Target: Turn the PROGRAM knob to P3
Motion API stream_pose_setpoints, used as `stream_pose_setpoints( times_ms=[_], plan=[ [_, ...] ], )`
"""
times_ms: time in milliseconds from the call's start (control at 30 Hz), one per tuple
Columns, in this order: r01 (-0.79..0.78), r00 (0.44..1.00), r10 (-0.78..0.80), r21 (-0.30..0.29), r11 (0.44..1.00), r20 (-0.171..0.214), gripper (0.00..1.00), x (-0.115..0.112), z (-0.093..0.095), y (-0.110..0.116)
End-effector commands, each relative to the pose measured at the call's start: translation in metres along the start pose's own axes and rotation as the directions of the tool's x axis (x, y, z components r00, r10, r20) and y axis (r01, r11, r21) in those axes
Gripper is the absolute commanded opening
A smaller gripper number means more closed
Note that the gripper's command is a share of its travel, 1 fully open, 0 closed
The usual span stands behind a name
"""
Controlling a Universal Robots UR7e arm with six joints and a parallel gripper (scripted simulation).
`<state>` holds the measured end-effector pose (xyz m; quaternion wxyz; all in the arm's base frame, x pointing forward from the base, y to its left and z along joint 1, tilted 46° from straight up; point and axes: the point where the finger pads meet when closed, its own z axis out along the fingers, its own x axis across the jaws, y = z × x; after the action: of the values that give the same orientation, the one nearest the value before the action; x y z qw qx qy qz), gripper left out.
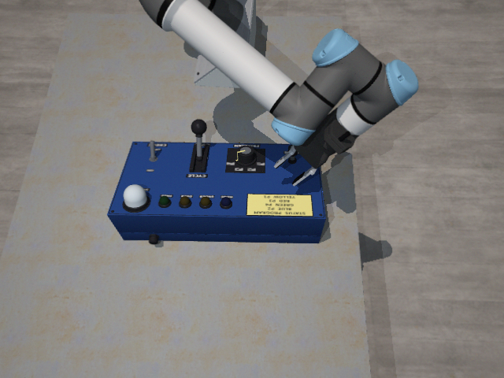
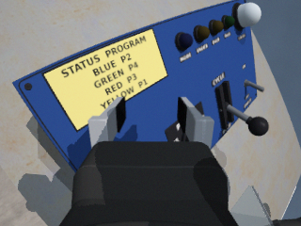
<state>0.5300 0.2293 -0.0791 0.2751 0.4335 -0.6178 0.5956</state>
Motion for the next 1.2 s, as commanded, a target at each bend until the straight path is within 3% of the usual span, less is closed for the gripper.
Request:
stream_pose_setpoints(
  times_ms=[0, 733, 1167],
  plan=[
    [-0.001, 1.000, 0.001, 0.000, 1.000, 0.001, 1.00, 0.000, -0.001, -0.001],
    [-0.001, 1.000, 0.001, 0.000, 1.000, 0.001, 1.00, 0.002, -0.003, -0.001],
    [-0.001, 1.000, 0.001, 0.000, 1.000, 0.001, 1.00, 0.029, -0.038, -0.004]
  ],
)
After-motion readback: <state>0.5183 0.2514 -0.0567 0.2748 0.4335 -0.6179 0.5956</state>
